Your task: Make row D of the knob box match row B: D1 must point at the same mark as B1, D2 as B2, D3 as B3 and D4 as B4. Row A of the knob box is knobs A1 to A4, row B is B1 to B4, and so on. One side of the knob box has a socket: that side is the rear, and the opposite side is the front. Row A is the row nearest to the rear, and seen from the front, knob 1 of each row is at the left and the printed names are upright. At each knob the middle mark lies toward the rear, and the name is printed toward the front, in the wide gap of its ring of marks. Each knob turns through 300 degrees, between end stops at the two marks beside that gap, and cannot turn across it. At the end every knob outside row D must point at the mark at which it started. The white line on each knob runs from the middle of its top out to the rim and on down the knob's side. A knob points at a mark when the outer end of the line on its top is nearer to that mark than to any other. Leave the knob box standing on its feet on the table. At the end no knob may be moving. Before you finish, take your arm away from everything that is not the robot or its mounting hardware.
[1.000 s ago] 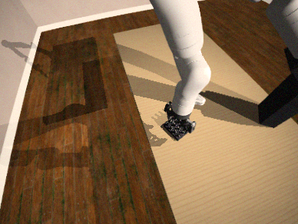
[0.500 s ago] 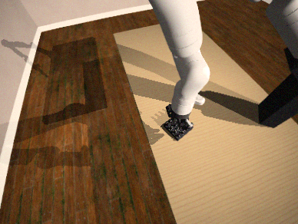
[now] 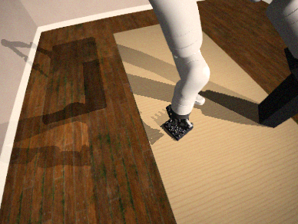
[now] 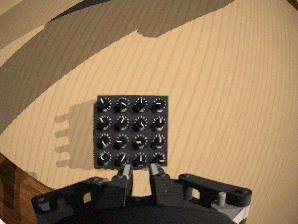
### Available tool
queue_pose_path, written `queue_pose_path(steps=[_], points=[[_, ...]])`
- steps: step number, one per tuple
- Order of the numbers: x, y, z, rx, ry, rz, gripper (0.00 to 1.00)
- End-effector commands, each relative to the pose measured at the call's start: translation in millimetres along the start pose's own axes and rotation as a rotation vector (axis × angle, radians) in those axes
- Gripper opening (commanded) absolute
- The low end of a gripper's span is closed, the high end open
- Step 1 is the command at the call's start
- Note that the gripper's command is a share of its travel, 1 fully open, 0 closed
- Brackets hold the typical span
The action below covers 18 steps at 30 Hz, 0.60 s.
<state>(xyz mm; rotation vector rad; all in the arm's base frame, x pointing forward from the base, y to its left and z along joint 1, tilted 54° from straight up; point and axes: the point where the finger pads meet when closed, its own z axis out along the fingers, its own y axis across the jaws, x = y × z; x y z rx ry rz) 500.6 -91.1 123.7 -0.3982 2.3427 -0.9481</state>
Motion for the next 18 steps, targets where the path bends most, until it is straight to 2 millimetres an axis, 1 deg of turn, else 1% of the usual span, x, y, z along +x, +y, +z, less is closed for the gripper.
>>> queue_pose_path(steps=[1, 18], points=[[-0.3, 0.2, -0.3, 0.0, -0.001, 0.0, 0.19], [-0.3, 0.2, 1.6, 0.0, -0.001, 0.0, 0.19]])
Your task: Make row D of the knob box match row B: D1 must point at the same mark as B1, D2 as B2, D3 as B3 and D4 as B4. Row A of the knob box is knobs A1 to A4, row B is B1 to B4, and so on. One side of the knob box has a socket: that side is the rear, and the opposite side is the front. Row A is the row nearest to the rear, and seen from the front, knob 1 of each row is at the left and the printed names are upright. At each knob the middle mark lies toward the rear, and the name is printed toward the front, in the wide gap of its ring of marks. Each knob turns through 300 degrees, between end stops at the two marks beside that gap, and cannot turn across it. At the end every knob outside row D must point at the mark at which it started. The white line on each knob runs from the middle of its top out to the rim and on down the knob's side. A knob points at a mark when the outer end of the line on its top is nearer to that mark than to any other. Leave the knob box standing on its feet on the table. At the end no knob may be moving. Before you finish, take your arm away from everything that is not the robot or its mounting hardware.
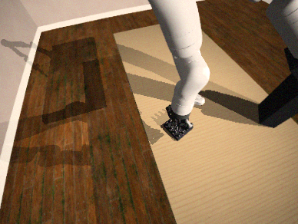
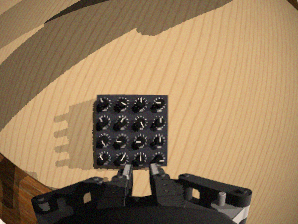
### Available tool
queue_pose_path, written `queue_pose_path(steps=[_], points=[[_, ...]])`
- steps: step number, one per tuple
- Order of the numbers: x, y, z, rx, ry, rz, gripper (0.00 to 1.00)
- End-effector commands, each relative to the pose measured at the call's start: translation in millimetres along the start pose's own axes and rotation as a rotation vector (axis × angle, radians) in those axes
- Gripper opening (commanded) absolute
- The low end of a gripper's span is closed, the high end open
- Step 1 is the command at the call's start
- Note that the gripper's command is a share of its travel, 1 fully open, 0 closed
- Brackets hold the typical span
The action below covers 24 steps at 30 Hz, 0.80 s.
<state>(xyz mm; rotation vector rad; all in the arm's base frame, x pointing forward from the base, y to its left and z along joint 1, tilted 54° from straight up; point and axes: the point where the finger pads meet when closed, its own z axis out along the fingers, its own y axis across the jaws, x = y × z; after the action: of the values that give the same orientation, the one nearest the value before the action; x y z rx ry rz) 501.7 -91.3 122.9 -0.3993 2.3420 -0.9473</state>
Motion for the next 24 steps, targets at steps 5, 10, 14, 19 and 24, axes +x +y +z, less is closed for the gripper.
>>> queue_pose_path(steps=[5, 10, 14, 19, 24], points=[[0, 0, 3, 0.0, 0.0, 0.0, 0.19], [0, 0, 8, 0.0, 0.0, 0.0, 0.19], [0, 0, 13, 0.0, 0.0, 0.0, 0.19], [0, 0, 17, 0.0, 0.0, 0.0, 0.19], [0, 0, 24, 0.0, 0.0, 0.0, 0.19]])
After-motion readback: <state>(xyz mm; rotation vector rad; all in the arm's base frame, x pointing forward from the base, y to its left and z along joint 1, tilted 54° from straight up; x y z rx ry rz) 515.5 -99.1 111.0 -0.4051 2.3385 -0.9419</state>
